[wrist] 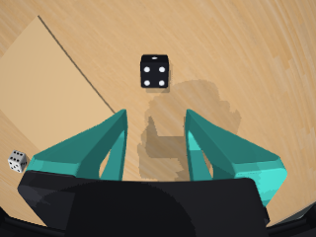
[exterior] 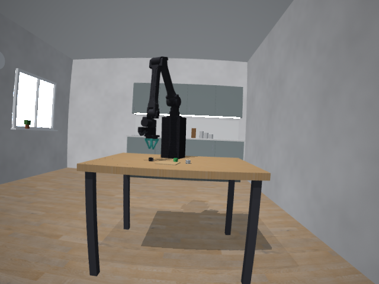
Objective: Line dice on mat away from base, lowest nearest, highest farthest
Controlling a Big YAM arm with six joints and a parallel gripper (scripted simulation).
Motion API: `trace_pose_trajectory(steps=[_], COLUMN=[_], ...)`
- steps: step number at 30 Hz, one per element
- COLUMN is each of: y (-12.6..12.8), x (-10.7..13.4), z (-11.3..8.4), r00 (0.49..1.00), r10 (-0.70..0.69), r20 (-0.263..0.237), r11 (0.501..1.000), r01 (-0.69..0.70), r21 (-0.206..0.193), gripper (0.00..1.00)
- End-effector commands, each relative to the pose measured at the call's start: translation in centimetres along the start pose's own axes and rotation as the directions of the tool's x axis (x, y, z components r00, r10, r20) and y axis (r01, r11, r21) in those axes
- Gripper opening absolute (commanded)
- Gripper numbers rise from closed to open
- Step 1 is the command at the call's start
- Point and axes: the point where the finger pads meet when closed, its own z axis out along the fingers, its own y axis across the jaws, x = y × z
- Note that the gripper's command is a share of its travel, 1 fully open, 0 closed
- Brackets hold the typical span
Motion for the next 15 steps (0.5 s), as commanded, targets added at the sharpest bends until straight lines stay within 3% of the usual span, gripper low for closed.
trace_pose_trajectory(steps=[1, 15], y=[0.41, 0.39], x=[-1.37, -1.28], z=[-0.62, -0.42], r00=[0.999, 0.999], r10=[0.009, 0.009], r20=[0.035, 0.033], r11=[1.0, 1.0], r01=[-0.008, -0.009], r21=[-0.014, -0.013], gripper=[0.39, 0.39])
